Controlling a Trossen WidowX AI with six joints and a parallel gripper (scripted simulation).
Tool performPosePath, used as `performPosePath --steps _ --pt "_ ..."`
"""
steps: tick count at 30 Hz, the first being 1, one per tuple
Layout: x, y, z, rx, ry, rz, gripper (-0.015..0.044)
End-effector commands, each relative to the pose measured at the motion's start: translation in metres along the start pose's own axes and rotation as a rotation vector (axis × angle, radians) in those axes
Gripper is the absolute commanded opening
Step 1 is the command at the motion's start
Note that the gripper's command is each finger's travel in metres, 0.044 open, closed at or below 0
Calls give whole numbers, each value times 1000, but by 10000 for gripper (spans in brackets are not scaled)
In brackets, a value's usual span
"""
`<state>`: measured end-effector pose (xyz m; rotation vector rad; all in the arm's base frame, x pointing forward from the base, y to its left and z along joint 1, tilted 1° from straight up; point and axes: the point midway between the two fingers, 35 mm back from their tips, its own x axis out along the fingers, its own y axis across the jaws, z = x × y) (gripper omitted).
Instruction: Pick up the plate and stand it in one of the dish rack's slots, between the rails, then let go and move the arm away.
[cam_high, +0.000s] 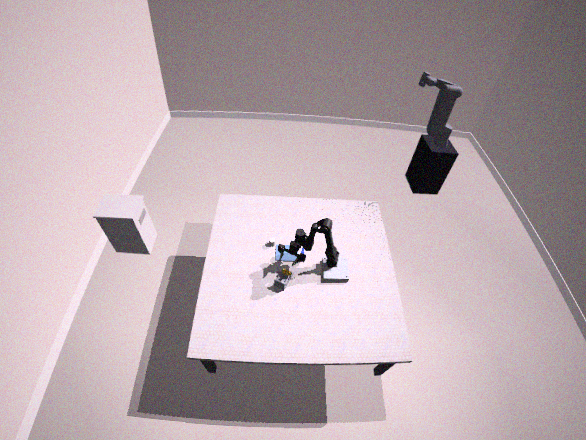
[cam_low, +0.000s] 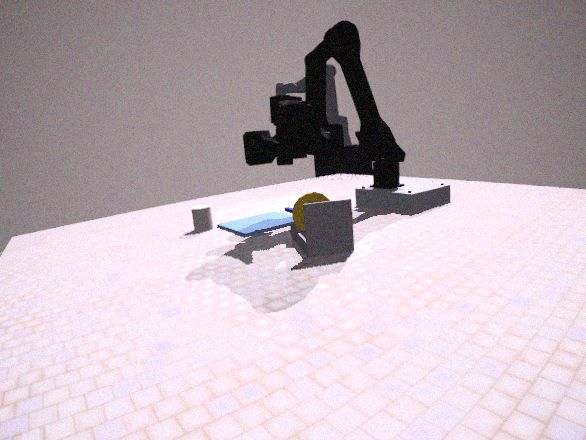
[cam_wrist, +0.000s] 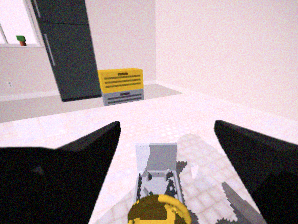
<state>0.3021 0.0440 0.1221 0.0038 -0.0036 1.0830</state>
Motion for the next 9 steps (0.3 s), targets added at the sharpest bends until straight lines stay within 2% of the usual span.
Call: performPosePath --steps 1,9 --pt "0 -2 7 -2 -4 3 400" --pt "1 -53 12 132 28 -161 400"
